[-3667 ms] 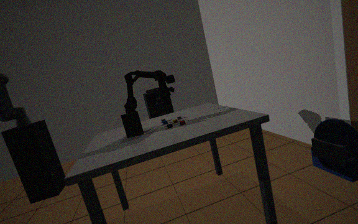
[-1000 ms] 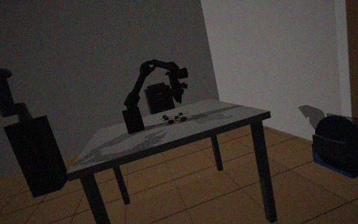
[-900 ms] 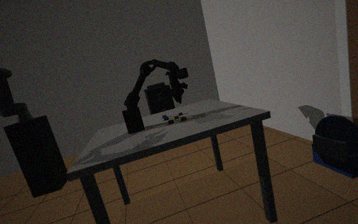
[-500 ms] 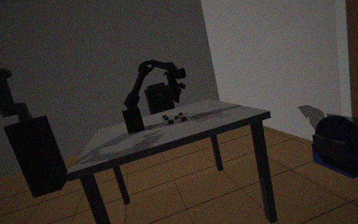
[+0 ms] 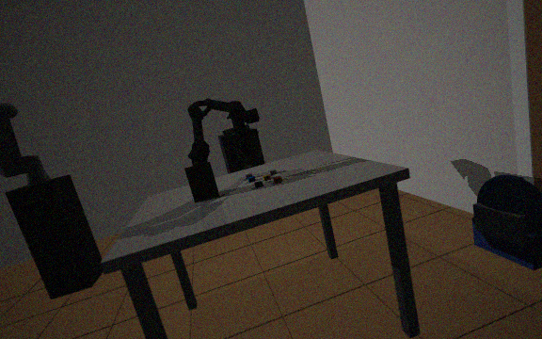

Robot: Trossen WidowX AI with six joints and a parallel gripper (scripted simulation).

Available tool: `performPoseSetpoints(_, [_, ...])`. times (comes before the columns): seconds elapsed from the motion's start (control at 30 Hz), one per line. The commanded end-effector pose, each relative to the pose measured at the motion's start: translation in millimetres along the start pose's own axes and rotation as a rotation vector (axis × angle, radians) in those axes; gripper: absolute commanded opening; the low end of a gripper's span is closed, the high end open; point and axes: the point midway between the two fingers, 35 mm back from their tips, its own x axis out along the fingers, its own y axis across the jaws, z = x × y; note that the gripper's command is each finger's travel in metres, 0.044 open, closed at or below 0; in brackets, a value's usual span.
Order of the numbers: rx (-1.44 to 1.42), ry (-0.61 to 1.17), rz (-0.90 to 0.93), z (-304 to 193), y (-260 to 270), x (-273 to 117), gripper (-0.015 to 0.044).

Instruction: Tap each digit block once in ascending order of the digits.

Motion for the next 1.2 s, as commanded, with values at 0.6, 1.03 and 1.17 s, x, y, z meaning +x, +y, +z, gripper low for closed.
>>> performPoseSetpoints(0.6, [0.008,0.002,0.01,-11,9,85,0.002])
performPoseSetpoints(1.03, [0.008,0.002,0.009,-11,9,87,0.002])
performPoseSetpoints(1.17, [0.008,0.002,0.009,-10,9,93,0.002])
